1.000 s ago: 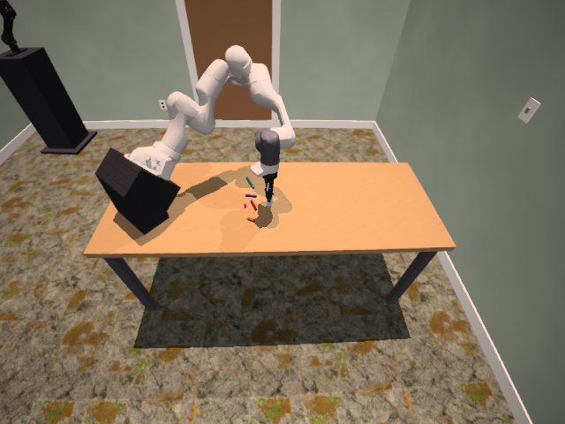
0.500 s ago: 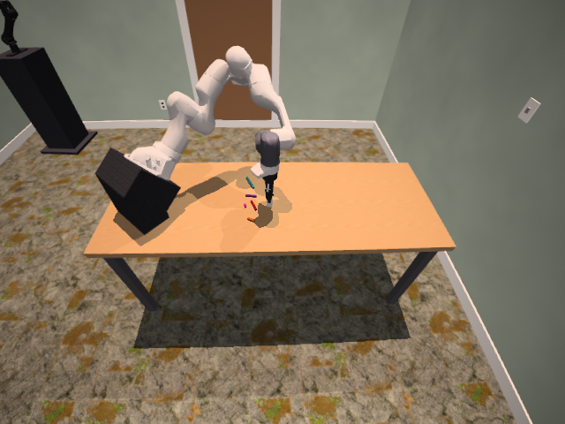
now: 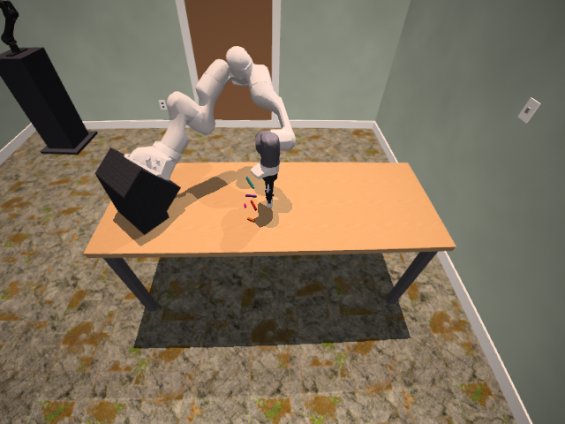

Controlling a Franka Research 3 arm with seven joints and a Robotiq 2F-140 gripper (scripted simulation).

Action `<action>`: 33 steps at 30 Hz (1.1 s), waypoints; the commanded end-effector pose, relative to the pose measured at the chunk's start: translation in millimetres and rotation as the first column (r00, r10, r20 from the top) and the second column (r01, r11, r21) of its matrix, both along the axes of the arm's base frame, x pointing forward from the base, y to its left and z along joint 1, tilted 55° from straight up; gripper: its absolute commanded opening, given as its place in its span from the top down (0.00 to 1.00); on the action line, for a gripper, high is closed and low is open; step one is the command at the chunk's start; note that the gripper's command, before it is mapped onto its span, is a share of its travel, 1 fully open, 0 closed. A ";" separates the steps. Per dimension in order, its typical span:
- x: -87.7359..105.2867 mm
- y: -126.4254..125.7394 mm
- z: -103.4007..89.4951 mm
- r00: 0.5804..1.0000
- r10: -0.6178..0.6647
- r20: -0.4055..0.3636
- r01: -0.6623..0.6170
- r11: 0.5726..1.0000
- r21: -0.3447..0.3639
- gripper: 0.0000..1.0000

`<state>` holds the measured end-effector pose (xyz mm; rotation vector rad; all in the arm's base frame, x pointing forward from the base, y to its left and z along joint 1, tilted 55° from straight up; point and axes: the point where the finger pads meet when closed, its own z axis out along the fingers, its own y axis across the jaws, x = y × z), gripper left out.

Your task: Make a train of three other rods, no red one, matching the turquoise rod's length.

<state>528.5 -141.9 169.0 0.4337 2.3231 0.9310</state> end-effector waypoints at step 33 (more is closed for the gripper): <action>1.5 -0.4 0.1 1.000 0.001 0.005 -0.001 1.000 -0.006 0.92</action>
